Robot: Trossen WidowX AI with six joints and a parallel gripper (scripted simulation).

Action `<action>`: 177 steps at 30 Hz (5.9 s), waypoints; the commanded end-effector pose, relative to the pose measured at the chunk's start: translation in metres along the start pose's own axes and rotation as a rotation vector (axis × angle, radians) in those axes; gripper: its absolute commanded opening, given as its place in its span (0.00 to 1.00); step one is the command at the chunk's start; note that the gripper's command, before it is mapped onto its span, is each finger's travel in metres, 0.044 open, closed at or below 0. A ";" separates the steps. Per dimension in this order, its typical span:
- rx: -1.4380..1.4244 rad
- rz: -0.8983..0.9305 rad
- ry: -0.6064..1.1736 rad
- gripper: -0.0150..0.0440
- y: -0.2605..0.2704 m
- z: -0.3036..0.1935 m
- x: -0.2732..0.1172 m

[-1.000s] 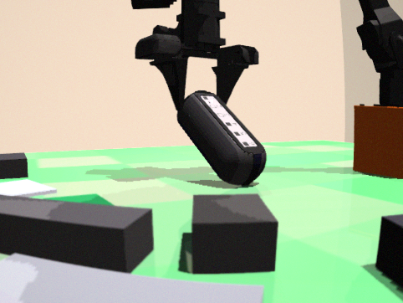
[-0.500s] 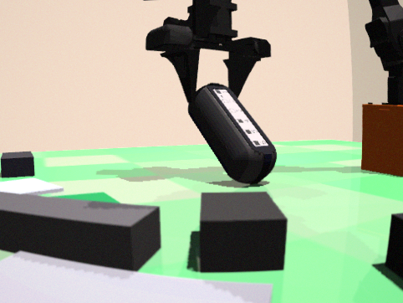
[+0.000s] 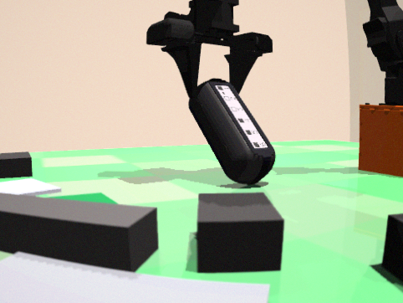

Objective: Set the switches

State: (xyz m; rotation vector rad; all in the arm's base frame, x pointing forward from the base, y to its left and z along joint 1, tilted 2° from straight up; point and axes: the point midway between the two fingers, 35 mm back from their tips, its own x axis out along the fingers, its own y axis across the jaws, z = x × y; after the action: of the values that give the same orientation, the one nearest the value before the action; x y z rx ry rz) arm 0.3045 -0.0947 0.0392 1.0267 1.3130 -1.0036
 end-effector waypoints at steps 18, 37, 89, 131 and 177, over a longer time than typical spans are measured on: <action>0.000 0.000 0.012 0.82 0.001 -0.020 -0.008; 0.000 0.000 0.013 0.83 0.001 -0.035 -0.013; 0.000 0.000 0.016 0.83 0.001 -0.073 -0.023; 0.000 0.001 0.019 0.83 0.001 -0.108 -0.023; 0.000 0.001 0.022 0.83 0.001 -0.145 -0.017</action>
State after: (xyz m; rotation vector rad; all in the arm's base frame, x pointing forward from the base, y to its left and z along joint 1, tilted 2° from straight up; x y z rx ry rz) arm 0.2713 0.0439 0.0604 1.0394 1.3273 -0.9833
